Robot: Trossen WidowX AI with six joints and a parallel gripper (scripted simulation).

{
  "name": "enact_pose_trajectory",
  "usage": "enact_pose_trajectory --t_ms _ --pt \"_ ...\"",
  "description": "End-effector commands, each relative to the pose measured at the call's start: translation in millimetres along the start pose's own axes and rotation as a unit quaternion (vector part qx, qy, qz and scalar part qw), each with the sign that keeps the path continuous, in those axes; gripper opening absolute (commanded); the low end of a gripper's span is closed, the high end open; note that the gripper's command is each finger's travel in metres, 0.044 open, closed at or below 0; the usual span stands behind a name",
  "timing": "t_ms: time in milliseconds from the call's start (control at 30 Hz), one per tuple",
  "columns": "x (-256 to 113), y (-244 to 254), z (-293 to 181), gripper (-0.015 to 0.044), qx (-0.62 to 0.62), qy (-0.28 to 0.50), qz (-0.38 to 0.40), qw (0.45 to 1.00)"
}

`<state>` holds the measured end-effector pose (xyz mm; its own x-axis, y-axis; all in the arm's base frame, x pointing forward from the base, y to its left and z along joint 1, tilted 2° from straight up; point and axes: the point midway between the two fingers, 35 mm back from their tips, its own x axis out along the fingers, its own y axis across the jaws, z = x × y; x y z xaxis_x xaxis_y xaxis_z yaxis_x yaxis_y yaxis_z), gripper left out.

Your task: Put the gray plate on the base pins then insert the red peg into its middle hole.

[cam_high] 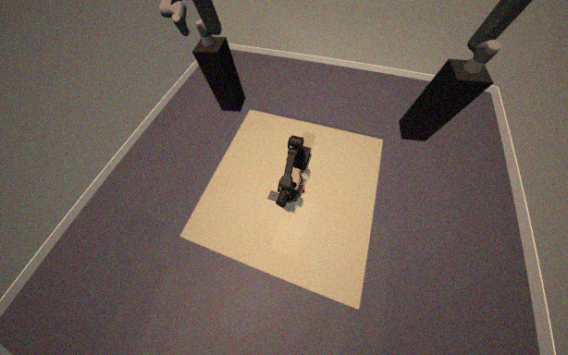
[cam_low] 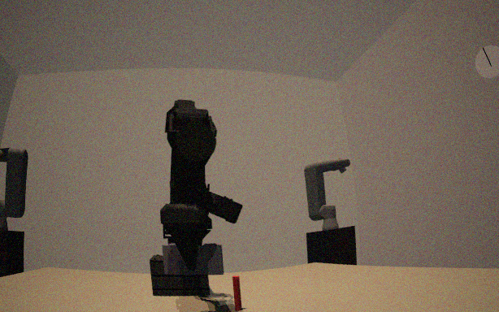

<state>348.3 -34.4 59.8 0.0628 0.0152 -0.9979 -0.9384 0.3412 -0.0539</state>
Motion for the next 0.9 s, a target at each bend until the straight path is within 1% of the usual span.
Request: enact_pose_trajectory --t_ms 0,867 --pt "9 -2 -12 0.0000 -0.009 -0.001 0.005 1.000" --pt "46 -10 -85 0.0000 -0.060 0.002 0.005 0.998"
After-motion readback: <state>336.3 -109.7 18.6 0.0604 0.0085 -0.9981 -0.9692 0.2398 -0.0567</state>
